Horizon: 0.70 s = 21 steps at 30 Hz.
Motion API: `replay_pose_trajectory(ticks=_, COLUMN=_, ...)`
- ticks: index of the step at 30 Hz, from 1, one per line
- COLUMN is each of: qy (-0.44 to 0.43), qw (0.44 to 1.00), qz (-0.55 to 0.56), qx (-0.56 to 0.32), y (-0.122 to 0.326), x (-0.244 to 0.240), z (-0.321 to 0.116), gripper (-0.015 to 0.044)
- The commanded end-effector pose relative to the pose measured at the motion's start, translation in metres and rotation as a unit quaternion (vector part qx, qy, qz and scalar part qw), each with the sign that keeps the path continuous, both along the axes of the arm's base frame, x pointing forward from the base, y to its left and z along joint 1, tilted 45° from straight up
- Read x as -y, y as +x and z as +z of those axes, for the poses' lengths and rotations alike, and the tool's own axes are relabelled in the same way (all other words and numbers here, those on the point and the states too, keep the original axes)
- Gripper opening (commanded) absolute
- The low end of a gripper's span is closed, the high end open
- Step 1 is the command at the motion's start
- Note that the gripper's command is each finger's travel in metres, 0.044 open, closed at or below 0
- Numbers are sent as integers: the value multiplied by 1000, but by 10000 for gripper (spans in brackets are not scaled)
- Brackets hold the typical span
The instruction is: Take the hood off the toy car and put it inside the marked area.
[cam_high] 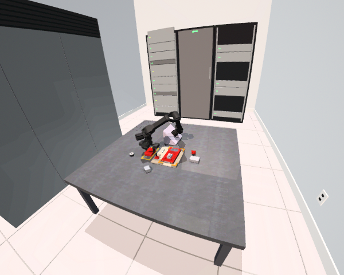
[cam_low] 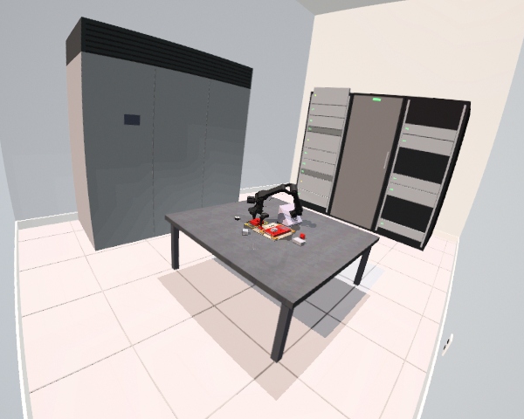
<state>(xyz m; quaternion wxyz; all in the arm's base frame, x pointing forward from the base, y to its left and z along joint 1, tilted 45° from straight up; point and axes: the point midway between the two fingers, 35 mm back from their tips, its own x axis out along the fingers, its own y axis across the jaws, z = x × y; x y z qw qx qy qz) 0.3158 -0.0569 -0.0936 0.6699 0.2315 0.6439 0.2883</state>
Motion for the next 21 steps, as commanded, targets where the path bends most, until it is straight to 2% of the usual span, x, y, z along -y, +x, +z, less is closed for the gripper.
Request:
replay_pose_trajectory(ticks=1, qy=0, qw=1000, qz=0, qx=0, y=0, x=0, z=0, gripper=236)
replay_pose_trajectory(ticks=9, qy=0, qw=1000, qz=0, qx=0, y=0, x=2, z=2, gripper=440)
replay_pose_trajectory(ticks=17, qy=3, qw=1000, qz=3, qx=-3, y=1, x=48, z=49, gripper=440)
replay_pose_trajectory(ticks=21, qy=4, qw=1000, qz=3, qx=-3, y=1, x=50, z=51, gripper=440)
